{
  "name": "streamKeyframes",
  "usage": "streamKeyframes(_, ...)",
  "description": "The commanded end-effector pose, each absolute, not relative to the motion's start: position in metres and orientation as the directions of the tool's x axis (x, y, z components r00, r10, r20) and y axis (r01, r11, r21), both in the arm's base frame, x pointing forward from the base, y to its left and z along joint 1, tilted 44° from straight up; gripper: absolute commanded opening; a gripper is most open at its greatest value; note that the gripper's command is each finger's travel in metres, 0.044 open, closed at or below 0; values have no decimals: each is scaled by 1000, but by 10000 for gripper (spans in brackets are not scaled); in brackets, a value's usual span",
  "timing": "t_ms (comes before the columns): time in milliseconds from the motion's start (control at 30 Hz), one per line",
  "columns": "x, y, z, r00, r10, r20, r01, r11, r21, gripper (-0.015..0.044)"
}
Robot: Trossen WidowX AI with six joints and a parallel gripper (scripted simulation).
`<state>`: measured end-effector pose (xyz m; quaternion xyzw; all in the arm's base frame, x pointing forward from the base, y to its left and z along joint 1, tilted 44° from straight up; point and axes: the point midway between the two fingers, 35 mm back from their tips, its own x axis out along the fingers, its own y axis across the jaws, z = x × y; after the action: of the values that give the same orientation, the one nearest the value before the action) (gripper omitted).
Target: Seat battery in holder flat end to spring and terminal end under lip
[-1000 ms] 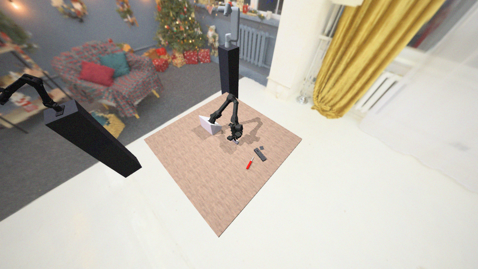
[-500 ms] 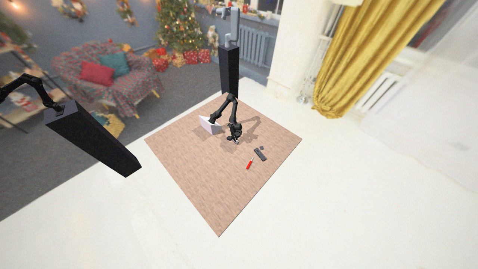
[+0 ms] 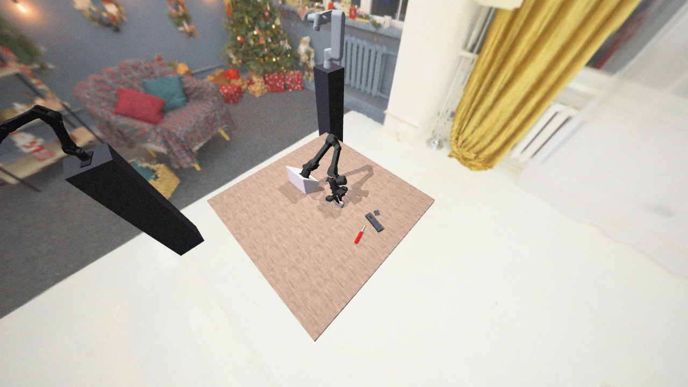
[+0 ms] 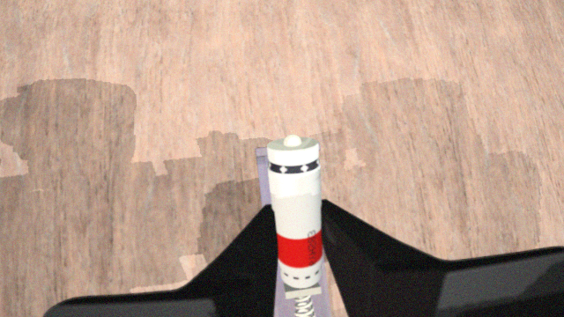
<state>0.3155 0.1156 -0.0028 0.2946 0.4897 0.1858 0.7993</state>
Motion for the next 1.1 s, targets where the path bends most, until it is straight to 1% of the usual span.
streamKeyframes(0, 312, 116, -4, 469, 576, -669, 1, 758, 653, 61)
streamKeyframes(1067, 289, 117, -6, 474, 577, -665, 3, 755, 656, 61)
